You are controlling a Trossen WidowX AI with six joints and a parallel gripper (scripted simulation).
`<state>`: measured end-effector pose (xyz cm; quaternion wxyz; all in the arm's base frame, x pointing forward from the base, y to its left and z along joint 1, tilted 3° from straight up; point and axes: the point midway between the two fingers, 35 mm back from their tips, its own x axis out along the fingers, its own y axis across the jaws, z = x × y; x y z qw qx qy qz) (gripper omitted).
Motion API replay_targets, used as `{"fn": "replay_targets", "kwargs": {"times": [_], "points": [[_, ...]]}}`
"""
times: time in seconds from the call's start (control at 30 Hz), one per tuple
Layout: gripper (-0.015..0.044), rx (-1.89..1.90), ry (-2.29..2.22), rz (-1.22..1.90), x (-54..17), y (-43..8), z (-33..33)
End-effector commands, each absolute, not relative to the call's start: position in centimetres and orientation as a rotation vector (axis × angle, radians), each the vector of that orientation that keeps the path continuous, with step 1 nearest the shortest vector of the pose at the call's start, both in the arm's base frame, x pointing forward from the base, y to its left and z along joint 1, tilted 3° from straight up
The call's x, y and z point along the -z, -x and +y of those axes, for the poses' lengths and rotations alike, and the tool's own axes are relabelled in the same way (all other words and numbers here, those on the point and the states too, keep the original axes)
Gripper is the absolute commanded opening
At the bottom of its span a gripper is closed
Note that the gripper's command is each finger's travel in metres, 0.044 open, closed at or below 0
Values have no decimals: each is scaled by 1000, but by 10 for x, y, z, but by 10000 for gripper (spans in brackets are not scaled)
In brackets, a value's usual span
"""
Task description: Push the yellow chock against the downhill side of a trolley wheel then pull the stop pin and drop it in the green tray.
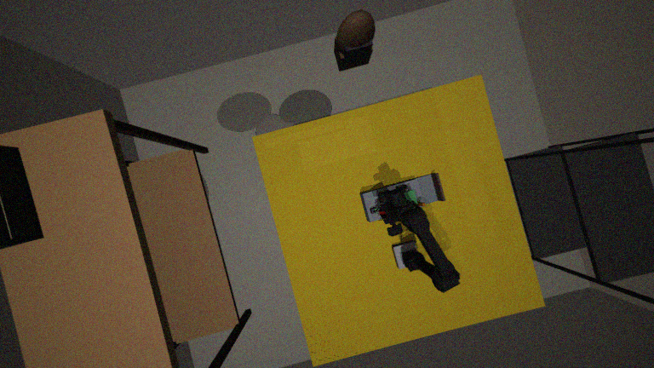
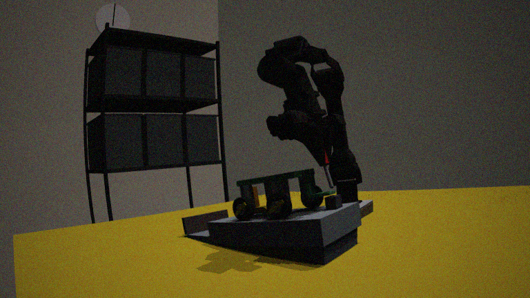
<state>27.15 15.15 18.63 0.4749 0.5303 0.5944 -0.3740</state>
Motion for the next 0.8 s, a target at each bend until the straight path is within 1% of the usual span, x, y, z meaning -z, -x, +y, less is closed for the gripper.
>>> {"fn": "replay_targets", "kwargs": {"times": [0.0,0.77], "points": [[0,900,-1302,1454,-191,-273,153],[0,899,-1303,1456,-195,-268,182]]}}
